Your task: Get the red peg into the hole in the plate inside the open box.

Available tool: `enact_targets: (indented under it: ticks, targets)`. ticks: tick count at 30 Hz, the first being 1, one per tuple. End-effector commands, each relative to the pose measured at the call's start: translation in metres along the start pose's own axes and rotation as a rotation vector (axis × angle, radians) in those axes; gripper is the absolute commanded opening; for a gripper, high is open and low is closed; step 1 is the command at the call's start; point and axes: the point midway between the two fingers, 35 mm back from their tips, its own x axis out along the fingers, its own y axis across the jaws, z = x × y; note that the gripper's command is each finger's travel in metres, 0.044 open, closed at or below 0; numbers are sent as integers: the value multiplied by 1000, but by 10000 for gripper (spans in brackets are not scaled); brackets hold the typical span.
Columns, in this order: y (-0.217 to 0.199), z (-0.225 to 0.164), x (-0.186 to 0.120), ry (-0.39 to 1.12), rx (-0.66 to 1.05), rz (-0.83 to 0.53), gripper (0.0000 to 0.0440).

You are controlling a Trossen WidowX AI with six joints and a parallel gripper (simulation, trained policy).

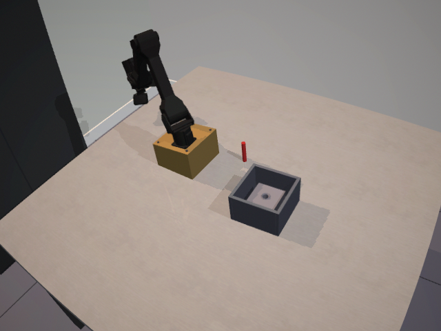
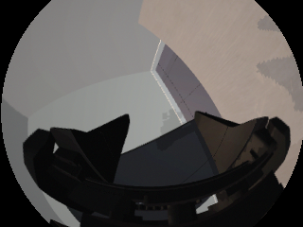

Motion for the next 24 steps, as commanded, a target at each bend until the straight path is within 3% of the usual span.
enact_targets:
  ticks: [1,4,13,24]
  targets:
    - [4,4,2,-9,1,4,410]
    - [14,25,7,-47,2,4,427]
    - [34,140,14,-249,19,-77,410]
    - [41,285,-30,-478,76,-222,387]
